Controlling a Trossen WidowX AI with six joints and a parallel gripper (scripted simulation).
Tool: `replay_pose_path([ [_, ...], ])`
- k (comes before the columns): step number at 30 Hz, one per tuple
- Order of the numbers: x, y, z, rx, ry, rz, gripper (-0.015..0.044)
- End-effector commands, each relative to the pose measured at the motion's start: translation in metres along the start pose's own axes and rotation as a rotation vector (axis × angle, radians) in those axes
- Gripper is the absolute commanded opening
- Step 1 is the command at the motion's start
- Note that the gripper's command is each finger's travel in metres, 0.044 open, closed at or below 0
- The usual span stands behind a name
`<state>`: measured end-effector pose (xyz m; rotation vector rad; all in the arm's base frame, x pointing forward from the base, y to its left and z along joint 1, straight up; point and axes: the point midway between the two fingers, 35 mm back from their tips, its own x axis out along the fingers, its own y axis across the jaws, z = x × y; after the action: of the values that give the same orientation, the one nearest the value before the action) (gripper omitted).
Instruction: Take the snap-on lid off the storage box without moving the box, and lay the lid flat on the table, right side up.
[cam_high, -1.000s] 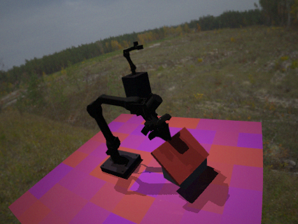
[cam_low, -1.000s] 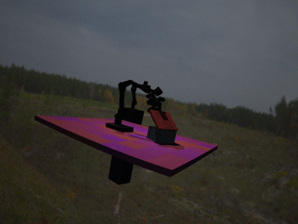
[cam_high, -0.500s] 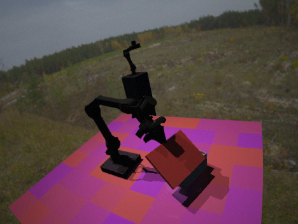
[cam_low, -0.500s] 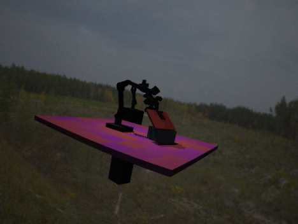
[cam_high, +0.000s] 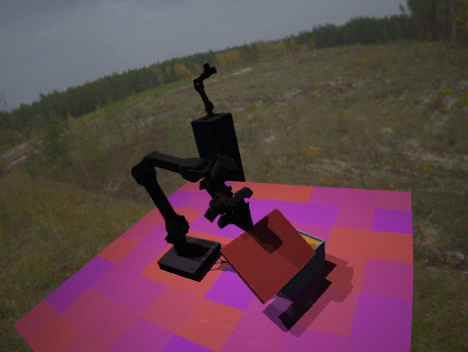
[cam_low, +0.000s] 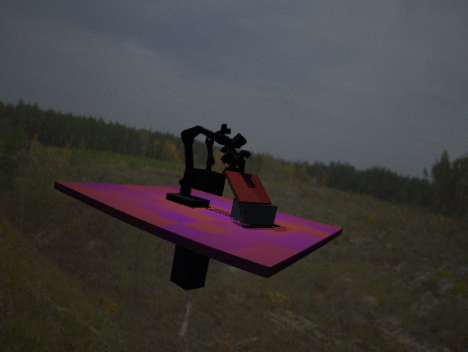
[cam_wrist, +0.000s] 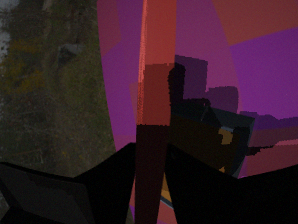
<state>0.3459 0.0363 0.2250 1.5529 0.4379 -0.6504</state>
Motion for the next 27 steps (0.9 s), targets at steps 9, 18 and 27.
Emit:
replay_pose_path([
  [9,-0.004,0.002,0.023,0.000,0.004,0.014,0.0000],
  [18,-0.005,0.001,0.041,-0.002,0.002,0.014,0.0000],
  [27,-0.007,-0.001,0.059,-0.003,0.001,0.014,0.0000],
])
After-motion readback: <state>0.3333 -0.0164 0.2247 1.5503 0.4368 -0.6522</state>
